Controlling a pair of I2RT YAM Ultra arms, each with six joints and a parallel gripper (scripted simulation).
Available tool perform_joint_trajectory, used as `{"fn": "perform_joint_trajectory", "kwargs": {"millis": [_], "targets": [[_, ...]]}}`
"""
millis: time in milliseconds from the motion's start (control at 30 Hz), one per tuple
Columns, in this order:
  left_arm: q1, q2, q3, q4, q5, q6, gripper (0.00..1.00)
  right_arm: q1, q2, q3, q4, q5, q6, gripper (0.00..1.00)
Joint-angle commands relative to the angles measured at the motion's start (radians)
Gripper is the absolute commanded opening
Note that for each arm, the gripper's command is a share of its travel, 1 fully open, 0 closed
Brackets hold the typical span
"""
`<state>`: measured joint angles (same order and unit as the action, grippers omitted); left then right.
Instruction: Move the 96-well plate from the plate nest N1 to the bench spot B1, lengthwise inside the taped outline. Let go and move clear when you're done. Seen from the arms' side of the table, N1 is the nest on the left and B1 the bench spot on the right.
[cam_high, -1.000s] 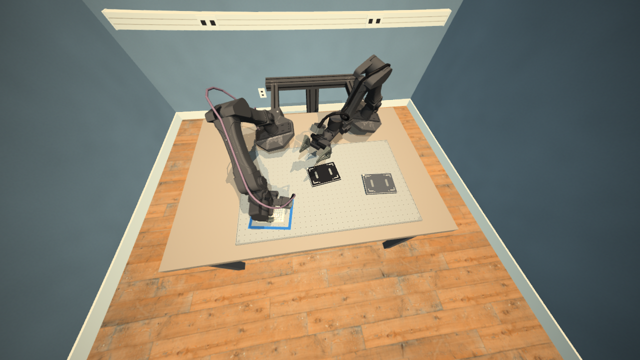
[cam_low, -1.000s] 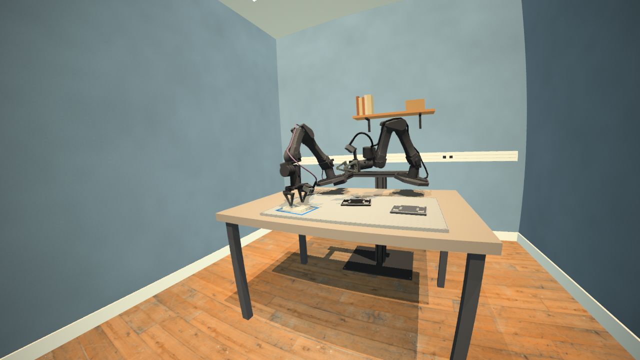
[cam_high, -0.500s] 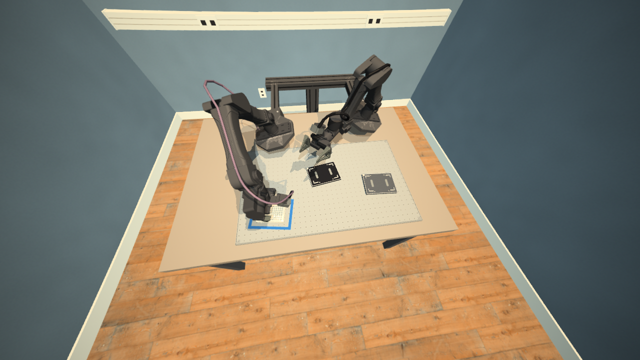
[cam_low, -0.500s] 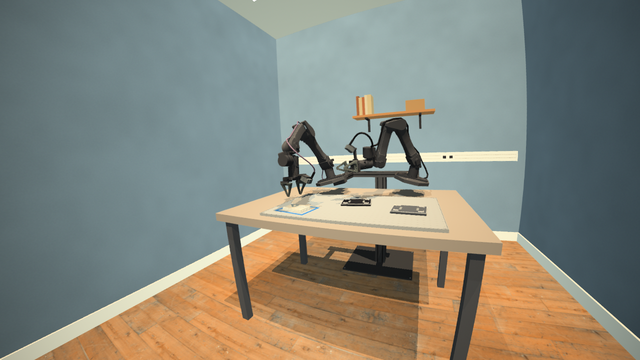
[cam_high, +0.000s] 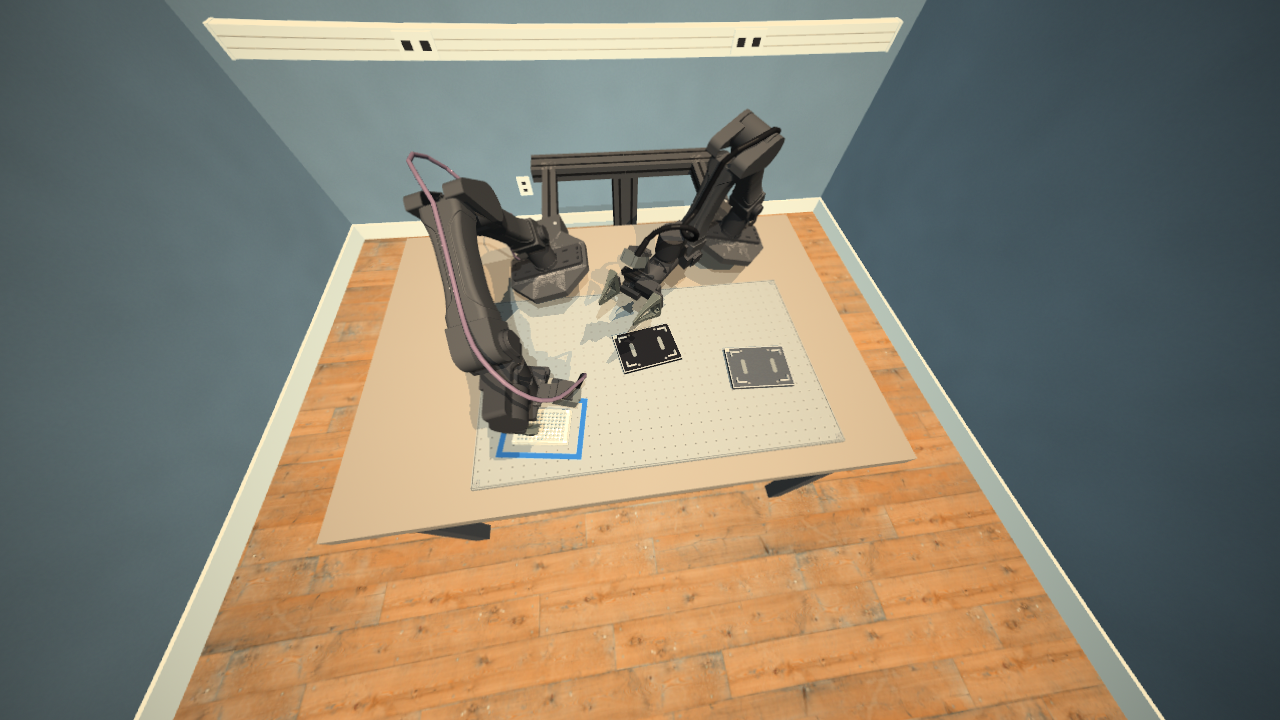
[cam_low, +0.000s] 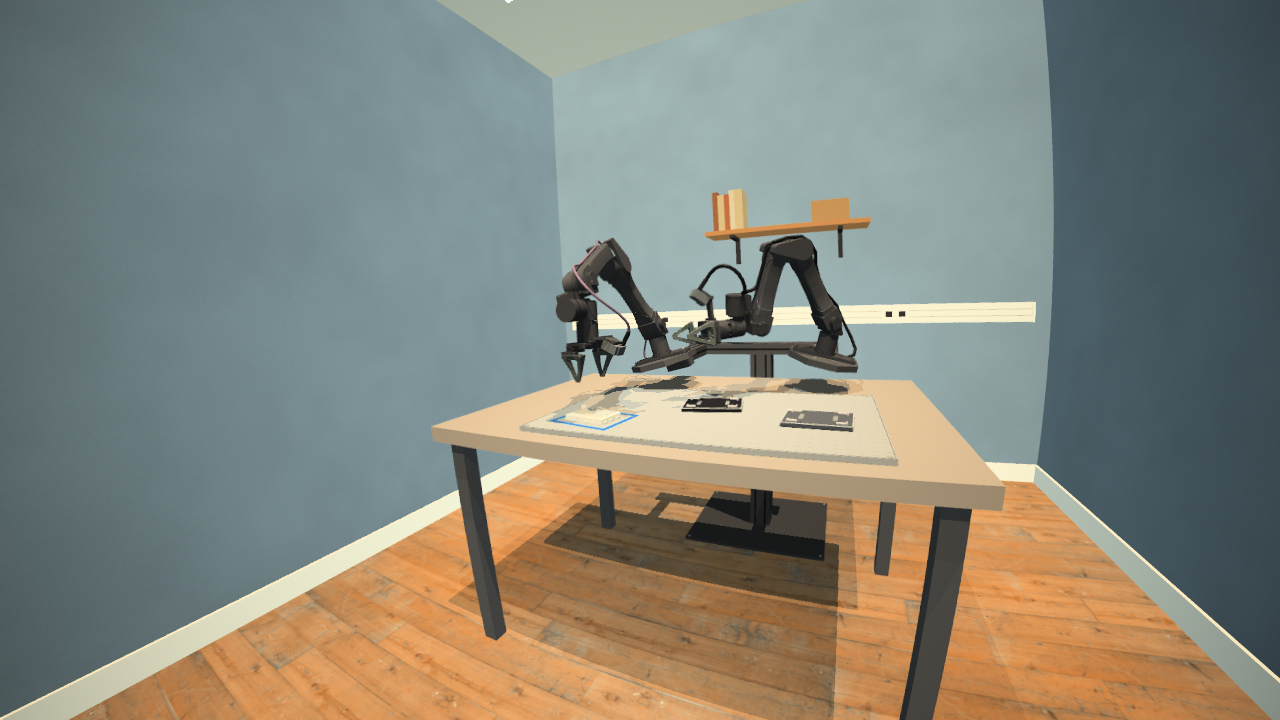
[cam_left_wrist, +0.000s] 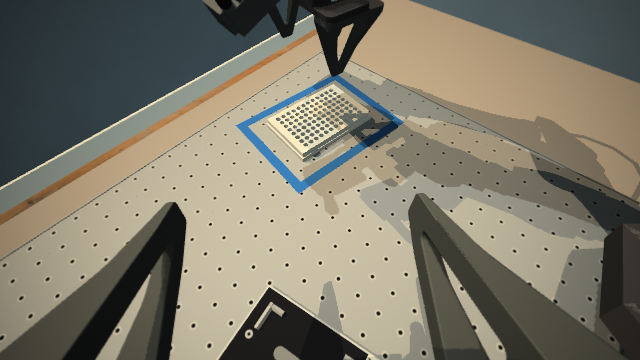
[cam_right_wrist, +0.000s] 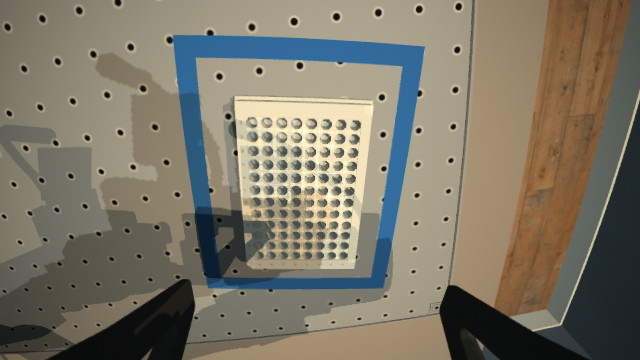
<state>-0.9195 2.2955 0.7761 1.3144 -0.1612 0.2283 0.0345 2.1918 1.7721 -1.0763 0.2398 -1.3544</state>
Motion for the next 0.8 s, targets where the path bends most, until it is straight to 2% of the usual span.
{"fn": "perform_joint_trajectory", "kwargs": {"millis": [0, 133, 367, 533, 600, 767], "targets": [[-0.002, -0.019, 0.034, 0.013, 0.004, 0.003, 1.00, -0.004, -0.029, -0.008, 0.008, -0.029, 0.065, 1.00], [-0.002, -0.019, 0.034, 0.013, 0.004, 0.003, 1.00, -0.013, -0.061, -0.043, 0.052, -0.059, 0.194, 1.00], [-0.002, -0.019, 0.034, 0.013, 0.004, 0.003, 1.00, -0.027, -0.187, -0.201, 0.164, -0.108, 0.483, 1.00], [-0.002, -0.019, 0.034, 0.013, 0.004, 0.003, 1.00, -0.032, -0.272, -0.312, 0.250, -0.118, 0.667, 1.00], [-0.002, -0.019, 0.034, 0.013, 0.004, 0.003, 1.00, -0.032, -0.272, -0.312, 0.250, -0.118, 0.667, 1.00], [-0.002, -0.019, 0.034, 0.013, 0.004, 0.003, 1.00, -0.025, -0.364, -0.431, 0.350, -0.098, 0.889, 1.00]]}}
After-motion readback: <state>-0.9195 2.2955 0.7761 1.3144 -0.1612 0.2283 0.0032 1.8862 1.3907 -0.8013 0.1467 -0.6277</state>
